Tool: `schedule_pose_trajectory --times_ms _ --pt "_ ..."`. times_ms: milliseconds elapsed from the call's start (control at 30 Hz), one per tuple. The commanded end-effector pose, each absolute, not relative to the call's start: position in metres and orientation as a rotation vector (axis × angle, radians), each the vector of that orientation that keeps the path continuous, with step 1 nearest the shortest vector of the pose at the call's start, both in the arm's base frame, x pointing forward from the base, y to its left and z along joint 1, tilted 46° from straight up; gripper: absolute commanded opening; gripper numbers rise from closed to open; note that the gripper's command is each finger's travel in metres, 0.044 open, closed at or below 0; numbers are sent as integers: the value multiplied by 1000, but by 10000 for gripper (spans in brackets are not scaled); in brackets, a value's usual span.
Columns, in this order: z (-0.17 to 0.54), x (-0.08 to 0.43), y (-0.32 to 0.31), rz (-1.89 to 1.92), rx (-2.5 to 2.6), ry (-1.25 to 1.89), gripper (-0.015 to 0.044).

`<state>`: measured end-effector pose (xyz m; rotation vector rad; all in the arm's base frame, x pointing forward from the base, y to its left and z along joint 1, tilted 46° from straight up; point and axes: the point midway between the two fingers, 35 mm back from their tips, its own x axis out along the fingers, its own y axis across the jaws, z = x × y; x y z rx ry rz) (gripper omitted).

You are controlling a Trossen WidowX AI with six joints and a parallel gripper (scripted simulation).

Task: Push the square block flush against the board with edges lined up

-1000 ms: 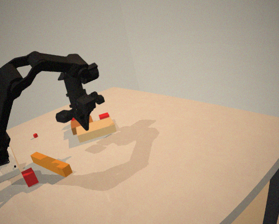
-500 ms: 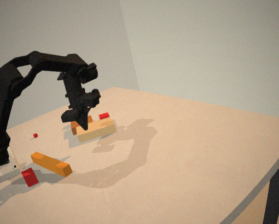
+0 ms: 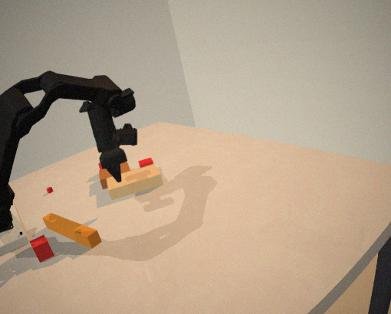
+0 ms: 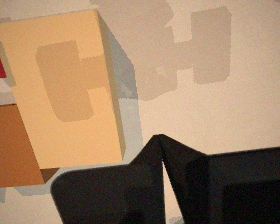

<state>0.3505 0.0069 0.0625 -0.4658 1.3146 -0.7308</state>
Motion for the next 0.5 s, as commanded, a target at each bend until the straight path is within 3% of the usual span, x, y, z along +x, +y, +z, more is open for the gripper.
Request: schedule_pose_trajectory --times_ms 0,467 --pt "61 349 9 -628 -589 1384 0" --pt "58 348 11 -414 -836 1495 0"
